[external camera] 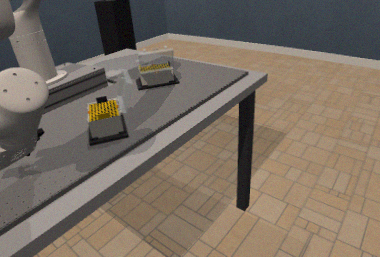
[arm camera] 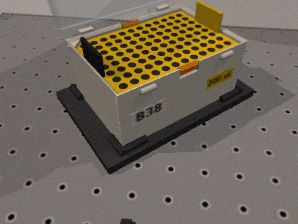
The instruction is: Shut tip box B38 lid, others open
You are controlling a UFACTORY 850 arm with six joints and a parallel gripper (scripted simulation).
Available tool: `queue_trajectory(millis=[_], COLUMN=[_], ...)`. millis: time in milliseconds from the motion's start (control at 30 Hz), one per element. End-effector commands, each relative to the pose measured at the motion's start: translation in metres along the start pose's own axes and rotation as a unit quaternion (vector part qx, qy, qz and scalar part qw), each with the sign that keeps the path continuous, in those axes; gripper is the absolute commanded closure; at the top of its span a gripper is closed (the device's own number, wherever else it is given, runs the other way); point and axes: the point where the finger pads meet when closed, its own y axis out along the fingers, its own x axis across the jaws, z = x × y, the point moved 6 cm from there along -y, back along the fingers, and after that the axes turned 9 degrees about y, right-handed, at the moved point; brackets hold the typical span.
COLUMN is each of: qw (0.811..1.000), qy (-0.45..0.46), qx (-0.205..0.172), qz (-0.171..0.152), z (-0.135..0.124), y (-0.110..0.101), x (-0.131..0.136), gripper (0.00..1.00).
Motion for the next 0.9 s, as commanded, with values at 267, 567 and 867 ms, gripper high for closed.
queue_trajectory(millis=[267,567,867], qw=[1.000,1.000,1.000], qy=[0.000,0.000,0.000], qx=[-0.001,-0.001,-0.001], qz=[0.000,0.000,0.000], z=[0.000,0.000,0.017], y=[-0.001,-0.001,-0.019], x=[-0.001,-0.001,-0.003], gripper=[0.00,0.00,0.00])
